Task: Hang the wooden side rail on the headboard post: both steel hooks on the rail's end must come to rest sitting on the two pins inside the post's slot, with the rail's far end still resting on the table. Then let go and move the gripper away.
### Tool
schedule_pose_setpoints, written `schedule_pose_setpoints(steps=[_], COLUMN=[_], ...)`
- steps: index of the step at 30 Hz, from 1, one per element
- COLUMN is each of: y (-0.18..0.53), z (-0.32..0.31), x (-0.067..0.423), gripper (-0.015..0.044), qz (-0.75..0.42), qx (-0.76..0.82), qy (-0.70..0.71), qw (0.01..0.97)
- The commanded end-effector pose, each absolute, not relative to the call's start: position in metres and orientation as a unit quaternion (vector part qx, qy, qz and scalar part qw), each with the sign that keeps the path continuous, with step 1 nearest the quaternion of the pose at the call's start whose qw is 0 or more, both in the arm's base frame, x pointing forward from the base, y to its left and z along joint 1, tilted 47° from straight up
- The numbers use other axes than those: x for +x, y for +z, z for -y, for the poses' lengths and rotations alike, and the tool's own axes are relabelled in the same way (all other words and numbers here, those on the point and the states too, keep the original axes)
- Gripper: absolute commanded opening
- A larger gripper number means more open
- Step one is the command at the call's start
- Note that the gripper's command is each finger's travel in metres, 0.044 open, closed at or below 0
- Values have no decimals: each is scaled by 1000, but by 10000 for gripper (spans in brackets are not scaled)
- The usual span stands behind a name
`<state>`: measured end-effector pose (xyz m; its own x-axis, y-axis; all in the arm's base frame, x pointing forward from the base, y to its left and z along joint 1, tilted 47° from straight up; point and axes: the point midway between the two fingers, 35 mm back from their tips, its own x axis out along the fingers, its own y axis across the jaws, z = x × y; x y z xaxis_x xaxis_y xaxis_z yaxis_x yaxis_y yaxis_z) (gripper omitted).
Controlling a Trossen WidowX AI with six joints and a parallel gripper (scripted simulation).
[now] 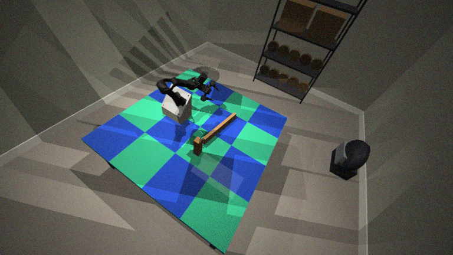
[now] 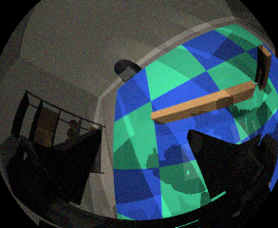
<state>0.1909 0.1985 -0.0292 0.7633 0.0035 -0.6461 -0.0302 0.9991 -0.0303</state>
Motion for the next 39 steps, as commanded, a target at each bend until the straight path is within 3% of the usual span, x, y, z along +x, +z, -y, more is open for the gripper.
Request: schedule_pose_setpoints(steps=[1, 12, 23, 39], y=[0, 45, 87, 89], z=[-149, -34, 89, 94], x=[238, 282, 264, 262], gripper=[440, 440, 440, 440], qz=[-271, 0, 347, 362], qx=[270, 675, 852, 854], qy=[-154, -334, -293, -285], qw=[911, 657, 261, 241])
